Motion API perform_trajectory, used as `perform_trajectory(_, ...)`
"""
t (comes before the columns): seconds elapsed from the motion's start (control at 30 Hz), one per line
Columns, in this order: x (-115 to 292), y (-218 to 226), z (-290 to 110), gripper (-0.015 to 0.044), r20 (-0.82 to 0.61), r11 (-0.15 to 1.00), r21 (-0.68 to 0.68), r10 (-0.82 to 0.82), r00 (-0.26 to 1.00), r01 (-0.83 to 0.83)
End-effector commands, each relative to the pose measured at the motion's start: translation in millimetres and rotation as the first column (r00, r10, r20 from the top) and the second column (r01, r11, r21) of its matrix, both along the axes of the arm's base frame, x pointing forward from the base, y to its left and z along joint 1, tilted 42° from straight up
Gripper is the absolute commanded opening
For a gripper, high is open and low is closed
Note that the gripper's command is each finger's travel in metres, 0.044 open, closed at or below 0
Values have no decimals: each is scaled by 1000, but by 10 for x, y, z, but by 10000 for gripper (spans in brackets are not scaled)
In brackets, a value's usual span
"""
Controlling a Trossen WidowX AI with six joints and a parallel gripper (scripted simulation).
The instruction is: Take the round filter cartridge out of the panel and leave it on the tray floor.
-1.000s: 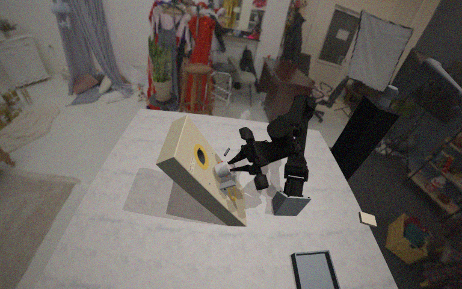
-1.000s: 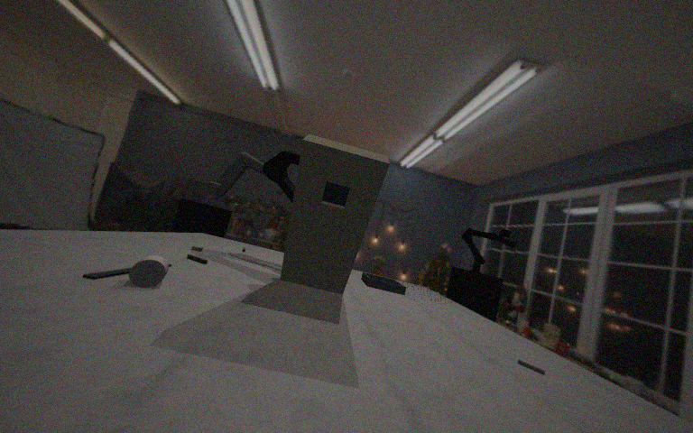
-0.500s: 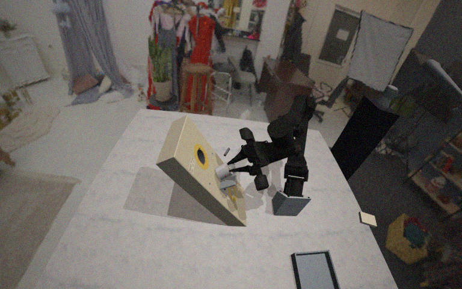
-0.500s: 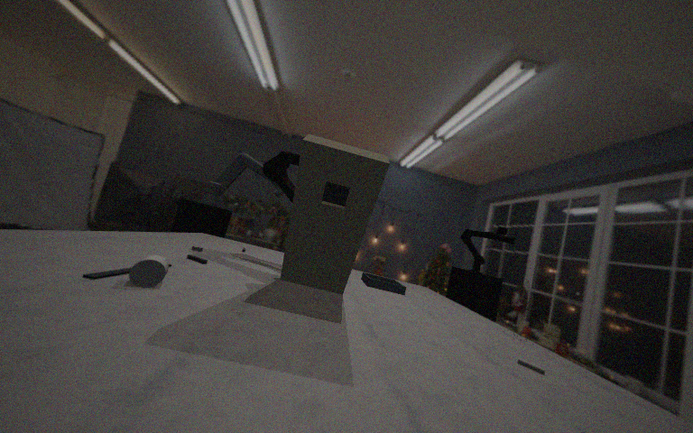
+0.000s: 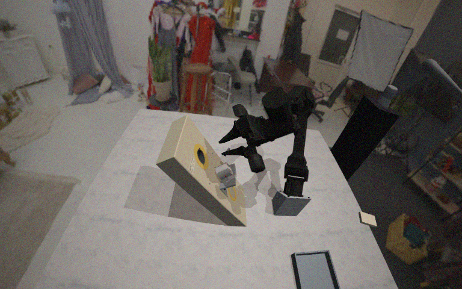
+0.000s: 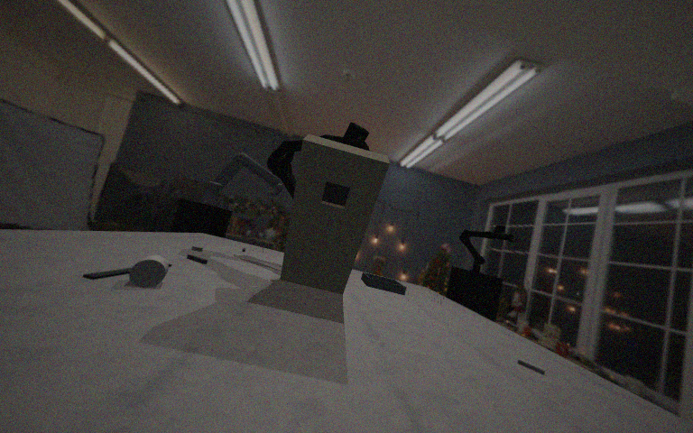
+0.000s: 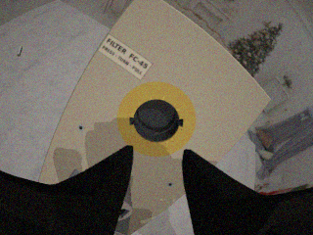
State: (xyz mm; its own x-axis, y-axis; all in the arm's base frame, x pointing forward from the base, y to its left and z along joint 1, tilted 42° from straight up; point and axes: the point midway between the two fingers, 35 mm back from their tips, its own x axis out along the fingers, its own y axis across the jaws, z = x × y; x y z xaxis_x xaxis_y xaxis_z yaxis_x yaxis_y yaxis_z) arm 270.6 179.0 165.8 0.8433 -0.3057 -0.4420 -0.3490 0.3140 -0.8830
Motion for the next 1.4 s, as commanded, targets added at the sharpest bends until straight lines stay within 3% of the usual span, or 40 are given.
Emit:
perform_trajectory(0.0,-10,245,247,253,8,1000,11,1,1000,-1)
perform_trajectory(0.2,-66,436,490,410,14,1000,20,2,1000,-2)
perform_trajectory(0.33,-102,207,234,305,-36,983,127,-131,991,134)
perform_trajectory(0.57,-365,-451,-312,305,-166,772,315,-528,833,552)
perform_trajectory(1.37,-249,-573,-469,305,-171,763,319,-537,826,562)
